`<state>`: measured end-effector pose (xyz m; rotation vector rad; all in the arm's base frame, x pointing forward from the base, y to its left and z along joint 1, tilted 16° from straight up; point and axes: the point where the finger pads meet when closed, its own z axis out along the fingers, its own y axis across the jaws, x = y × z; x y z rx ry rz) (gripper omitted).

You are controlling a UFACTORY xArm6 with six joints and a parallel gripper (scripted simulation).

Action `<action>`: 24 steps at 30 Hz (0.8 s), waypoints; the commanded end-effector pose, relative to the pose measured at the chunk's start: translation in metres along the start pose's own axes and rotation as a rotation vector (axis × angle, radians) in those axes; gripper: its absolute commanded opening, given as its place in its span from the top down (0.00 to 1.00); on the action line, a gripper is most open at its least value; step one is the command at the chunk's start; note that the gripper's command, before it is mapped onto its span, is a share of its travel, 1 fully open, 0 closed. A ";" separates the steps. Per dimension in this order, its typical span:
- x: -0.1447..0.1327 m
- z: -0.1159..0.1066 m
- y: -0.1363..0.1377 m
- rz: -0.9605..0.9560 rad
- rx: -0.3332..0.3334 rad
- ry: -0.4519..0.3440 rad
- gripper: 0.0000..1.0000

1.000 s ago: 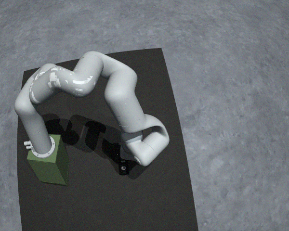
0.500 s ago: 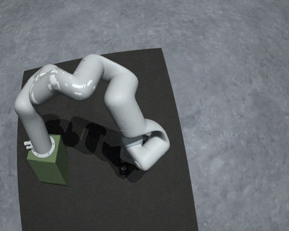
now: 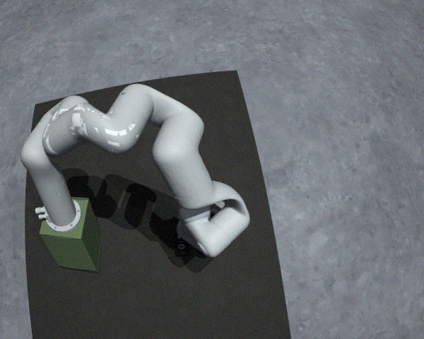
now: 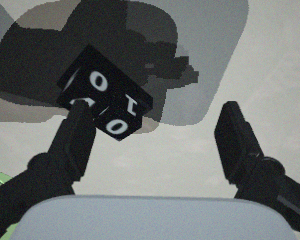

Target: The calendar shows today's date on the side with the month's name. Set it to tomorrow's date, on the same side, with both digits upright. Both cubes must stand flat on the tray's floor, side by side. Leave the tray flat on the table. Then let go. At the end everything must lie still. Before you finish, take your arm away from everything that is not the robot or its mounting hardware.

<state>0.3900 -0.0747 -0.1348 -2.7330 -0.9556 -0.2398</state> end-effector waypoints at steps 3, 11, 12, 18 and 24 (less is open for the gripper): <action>0.000 -0.001 0.002 0.079 0.000 -0.003 0.00; -0.011 -0.001 0.012 0.257 0.000 -0.003 0.00; -0.011 -0.001 0.012 0.257 0.000 -0.003 0.00; -0.011 -0.001 0.012 0.257 0.000 -0.003 0.00; -0.011 -0.001 0.012 0.257 0.000 -0.003 0.00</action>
